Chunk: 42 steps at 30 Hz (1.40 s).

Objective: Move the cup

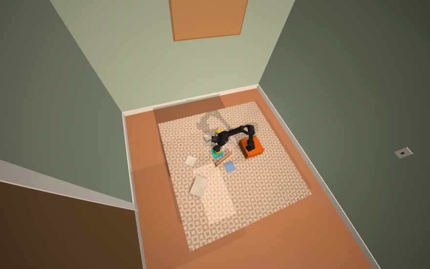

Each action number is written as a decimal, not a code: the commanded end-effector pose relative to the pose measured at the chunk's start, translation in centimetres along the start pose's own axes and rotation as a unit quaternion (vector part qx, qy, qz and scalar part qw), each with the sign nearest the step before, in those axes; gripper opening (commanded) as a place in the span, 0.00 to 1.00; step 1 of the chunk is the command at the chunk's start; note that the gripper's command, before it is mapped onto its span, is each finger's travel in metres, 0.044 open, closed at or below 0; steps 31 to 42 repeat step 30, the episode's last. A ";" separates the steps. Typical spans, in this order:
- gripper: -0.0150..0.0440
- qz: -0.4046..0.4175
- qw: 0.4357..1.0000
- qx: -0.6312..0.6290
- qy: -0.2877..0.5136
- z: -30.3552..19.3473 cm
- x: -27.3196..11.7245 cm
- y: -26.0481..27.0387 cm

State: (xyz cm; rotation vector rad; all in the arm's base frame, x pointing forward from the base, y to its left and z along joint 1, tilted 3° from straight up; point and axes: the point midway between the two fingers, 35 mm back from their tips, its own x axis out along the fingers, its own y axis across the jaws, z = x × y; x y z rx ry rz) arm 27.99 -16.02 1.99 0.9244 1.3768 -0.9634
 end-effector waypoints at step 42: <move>1.00 0.001 1.000 0.000 -0.002 0.0 -5.9 0.0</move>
